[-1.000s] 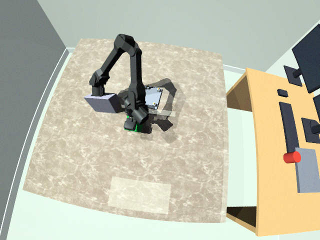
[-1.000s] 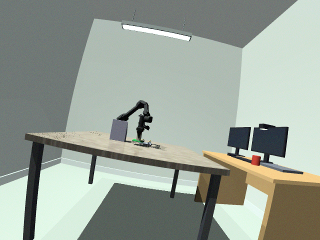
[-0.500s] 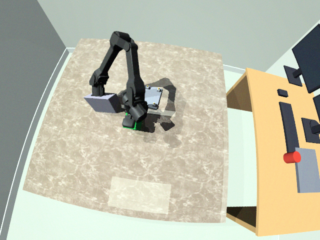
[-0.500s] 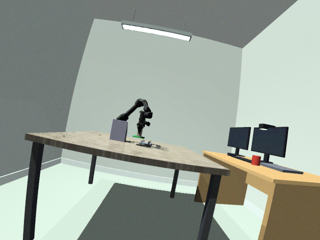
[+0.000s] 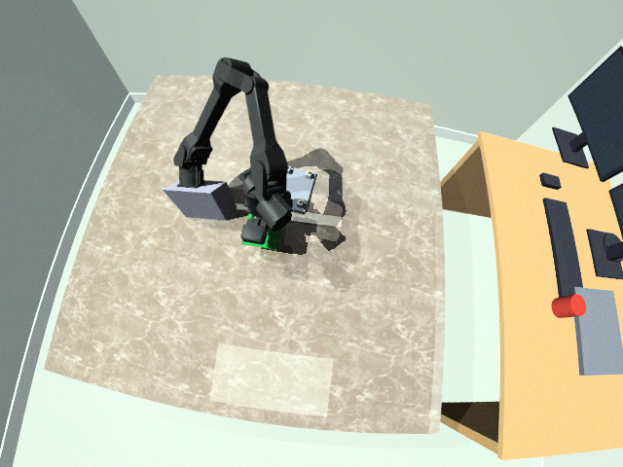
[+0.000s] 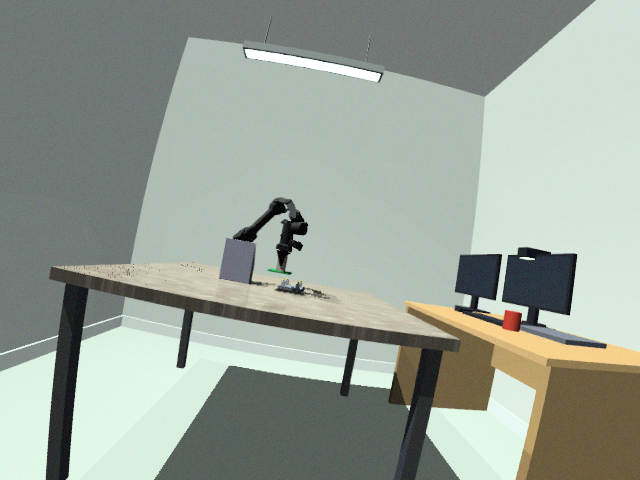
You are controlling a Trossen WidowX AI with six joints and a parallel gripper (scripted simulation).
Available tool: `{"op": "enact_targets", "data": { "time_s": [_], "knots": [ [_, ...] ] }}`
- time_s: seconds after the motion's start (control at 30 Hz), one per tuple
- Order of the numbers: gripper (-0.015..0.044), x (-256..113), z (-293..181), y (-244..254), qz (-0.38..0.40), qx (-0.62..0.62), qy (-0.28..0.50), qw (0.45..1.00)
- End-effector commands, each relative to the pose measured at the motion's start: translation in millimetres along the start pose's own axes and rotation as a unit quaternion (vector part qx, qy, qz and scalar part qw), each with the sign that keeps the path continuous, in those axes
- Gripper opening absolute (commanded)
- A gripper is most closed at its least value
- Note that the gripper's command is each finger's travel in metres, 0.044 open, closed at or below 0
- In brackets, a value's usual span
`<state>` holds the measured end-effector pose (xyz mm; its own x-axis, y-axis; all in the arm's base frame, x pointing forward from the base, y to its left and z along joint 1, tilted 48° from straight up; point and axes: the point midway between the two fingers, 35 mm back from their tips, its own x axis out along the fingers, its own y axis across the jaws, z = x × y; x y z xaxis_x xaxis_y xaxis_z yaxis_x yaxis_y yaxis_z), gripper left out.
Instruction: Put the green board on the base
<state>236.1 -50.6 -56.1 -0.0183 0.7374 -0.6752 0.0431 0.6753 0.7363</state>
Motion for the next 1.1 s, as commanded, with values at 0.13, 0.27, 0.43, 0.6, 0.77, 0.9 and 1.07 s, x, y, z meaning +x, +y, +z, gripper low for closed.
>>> {"op": "enact_targets", "data": {
  "time_s": [0.13, 0.27, 0.43, 0.6, 0.77, 0.9, 1.07],
  "knots": [
    [0.0000, -5.7, 13.5, 15.0, -0.007, 0.004, -0.007, 1.000],
    [0.0000, -6.4, 18.3, 22.5, -0.008, 0.007, -0.008, 1.000],
    [0.0000, -7.1, 24.0, 32.2, -0.009, 0.010, -0.009, 1.000],
    [0.0000, -7.6, 29.3, 42.3, -0.010, 0.013, -0.009, 1.000],
    [0.0000, -8.0, 34.3, 52.7, -0.011, 0.016, -0.010, 1.000],
    [0.0000, -8.1, 37.9, 61.4, -0.011, 0.019, -0.010, 1.000],
    [0.0000, -8.2, 42.1, 72.5, -0.011, 0.022, -0.010, 1.000]
  ]
}}
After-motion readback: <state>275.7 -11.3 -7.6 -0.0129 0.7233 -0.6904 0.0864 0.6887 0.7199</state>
